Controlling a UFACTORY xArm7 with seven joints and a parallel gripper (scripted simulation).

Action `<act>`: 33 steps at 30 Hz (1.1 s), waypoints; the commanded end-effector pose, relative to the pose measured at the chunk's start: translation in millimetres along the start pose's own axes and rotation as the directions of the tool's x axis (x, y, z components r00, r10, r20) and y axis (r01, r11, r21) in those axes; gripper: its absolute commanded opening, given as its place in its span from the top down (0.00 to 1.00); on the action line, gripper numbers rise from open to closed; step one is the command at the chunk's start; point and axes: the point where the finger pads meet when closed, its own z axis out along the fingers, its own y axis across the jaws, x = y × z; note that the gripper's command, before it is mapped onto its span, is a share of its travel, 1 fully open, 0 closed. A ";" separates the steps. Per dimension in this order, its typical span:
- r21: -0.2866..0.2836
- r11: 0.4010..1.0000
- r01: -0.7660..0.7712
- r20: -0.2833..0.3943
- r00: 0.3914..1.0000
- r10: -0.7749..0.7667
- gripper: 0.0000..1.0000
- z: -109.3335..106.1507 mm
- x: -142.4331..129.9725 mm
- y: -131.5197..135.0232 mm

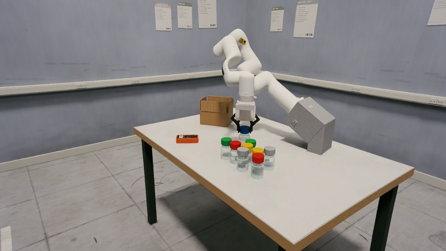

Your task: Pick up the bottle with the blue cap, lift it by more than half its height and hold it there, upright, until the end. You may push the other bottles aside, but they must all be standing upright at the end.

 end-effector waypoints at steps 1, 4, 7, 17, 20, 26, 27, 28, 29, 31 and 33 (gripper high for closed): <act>-0.001 1.000 0.001 -0.004 1.000 -0.001 1.00 -5.4 1.2 0.0; -0.001 1.000 0.001 -0.004 1.000 -0.001 1.00 -7.1 1.2 0.0; -0.001 1.000 0.001 -0.004 1.000 -0.001 1.00 -8.2 1.2 0.0; -0.001 1.000 0.001 -0.004 1.000 -0.001 1.00 -7.9 1.2 0.0; -0.001 1.000 0.001 -0.004 1.000 -0.001 1.00 -7.9 1.2 0.0; -0.001 1.000 0.001 -0.004 1.000 -0.001 1.00 -7.9 1.2 0.0; -0.001 1.000 0.001 -0.004 1.000 -0.001 1.00 -7.9 1.2 0.0; -0.001 1.000 0.001 -0.004 1.000 -0.001 1.00 -7.9 1.2 0.0; -0.001 1.000 0.001 -0.004 1.000 -0.001 1.00 -7.9 1.2 0.0; -0.001 1.000 0.001 -0.004 1.000 -0.001 1.00 -7.9 1.2 0.0; -0.001 1.000 0.001 -0.004 1.000 -0.001 1.00 -7.9 1.2 0.0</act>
